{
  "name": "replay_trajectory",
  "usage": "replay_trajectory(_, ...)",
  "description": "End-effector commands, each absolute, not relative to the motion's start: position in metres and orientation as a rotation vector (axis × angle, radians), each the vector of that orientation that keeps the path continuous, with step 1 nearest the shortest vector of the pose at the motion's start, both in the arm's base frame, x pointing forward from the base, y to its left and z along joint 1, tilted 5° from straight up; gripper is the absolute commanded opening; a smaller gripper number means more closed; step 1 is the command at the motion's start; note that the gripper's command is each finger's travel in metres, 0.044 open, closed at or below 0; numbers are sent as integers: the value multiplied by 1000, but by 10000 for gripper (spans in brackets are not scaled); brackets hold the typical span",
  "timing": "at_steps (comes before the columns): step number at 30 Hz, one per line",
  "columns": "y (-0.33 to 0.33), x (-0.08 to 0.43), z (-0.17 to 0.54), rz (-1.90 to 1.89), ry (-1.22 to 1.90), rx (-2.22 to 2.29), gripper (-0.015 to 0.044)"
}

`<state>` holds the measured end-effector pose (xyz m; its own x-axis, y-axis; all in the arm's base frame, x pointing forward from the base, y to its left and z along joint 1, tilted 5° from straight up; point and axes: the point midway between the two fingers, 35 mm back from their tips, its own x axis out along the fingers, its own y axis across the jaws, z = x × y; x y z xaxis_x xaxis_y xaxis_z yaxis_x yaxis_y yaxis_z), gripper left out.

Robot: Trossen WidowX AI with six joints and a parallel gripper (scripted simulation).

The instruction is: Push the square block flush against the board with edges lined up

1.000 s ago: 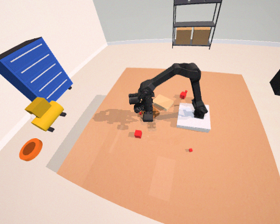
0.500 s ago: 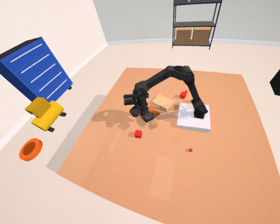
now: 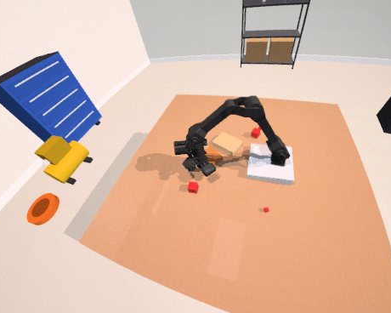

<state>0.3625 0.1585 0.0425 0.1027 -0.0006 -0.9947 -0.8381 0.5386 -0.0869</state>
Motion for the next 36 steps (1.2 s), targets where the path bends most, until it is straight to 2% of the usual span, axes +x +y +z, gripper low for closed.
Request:
replay_trajectory(1, 158, 364, 37, 732, 1323, -816, 0)
replay_trajectory(36, 114, 342, 35, 730, 1326, -819, 0)
